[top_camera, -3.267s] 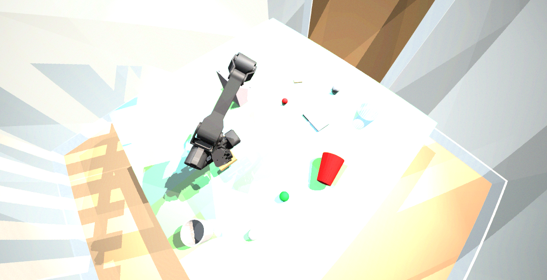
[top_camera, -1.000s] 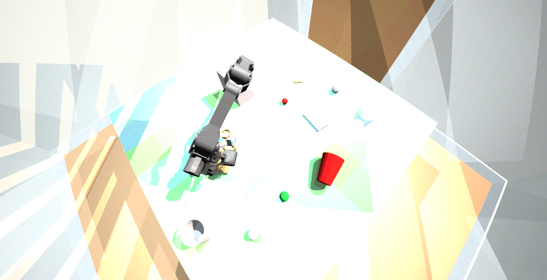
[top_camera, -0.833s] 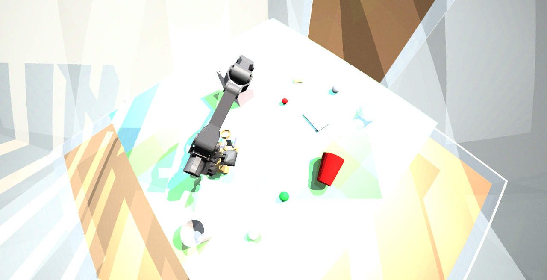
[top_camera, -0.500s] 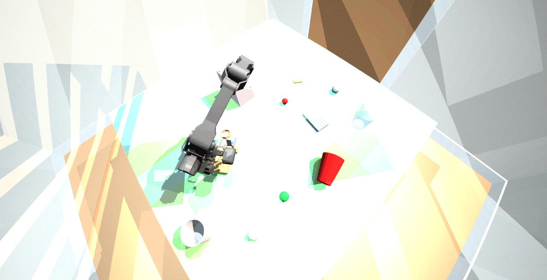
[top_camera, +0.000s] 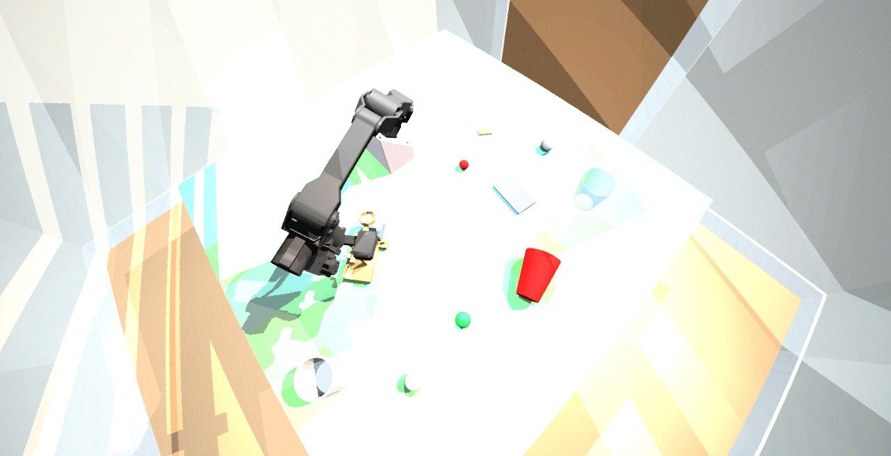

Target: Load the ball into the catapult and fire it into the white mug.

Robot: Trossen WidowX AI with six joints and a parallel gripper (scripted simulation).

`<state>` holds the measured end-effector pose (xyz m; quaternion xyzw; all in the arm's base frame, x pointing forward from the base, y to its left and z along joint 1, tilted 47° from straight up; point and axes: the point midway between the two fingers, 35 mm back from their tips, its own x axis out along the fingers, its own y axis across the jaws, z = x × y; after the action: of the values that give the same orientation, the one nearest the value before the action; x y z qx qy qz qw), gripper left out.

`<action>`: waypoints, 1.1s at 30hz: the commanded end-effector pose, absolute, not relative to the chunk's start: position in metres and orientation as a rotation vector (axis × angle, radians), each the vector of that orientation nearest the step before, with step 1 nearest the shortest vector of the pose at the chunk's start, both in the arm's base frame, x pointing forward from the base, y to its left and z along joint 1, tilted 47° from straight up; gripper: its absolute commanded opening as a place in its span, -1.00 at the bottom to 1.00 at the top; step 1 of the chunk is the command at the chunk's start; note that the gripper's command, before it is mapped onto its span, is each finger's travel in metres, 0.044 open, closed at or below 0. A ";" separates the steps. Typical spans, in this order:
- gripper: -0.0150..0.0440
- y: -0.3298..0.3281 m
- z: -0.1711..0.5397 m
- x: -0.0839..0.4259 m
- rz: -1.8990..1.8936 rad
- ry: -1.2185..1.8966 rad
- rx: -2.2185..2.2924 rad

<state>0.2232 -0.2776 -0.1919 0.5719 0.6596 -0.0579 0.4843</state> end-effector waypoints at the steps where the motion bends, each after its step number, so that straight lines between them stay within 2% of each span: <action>1: 1.00 -0.254 -0.212 0.227 -0.134 1.613 1.396; 33: 1.00 -0.221 -0.243 0.233 -0.131 1.612 1.398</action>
<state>0.2333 -0.2267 -0.2391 0.5709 0.6612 -0.0545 0.4836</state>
